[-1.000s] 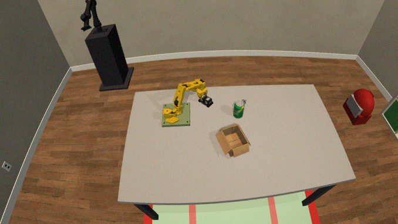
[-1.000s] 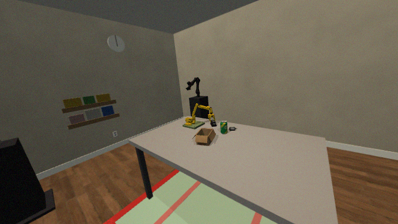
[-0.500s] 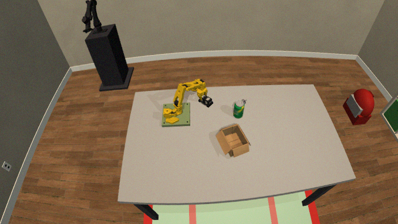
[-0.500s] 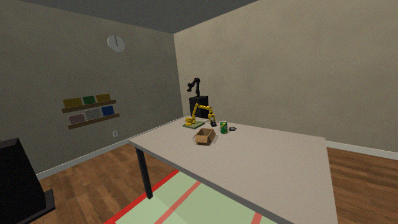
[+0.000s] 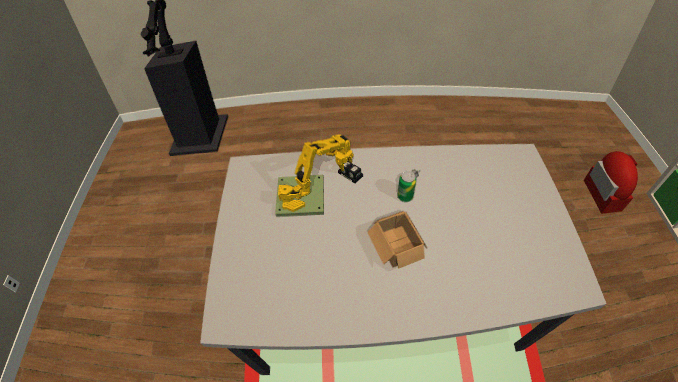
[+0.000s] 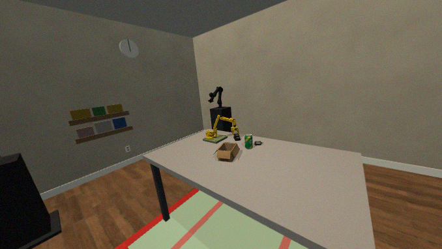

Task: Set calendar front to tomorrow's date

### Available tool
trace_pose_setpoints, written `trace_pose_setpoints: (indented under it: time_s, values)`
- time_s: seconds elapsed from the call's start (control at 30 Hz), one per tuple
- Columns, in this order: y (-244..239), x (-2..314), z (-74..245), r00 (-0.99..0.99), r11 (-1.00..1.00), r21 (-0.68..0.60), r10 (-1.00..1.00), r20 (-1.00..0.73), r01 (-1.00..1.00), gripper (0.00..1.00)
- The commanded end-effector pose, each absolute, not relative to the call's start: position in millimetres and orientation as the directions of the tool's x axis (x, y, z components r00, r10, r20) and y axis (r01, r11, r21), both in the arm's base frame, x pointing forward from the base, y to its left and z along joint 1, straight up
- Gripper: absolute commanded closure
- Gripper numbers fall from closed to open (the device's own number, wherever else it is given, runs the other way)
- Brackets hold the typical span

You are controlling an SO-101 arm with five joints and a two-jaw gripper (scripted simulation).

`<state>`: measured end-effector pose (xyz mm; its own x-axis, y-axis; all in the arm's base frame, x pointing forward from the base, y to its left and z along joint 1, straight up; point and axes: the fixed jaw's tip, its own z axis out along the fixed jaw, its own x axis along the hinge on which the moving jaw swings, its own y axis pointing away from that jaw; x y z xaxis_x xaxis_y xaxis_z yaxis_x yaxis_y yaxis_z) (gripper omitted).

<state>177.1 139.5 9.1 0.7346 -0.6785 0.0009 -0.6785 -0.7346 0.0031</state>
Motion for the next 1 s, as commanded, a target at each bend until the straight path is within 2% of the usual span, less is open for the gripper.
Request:
trace_pose_setpoints:
  time_s: [0.0,0.97]
  values:
    - [140.1,174.1,6.5,0.735,-0.735,0.024,-0.678,-0.003,-0.678,1.0]
    - [140.7,174.8,12.3,0.735,-0.735,0.024,-0.678,-0.003,-0.678,1.0]
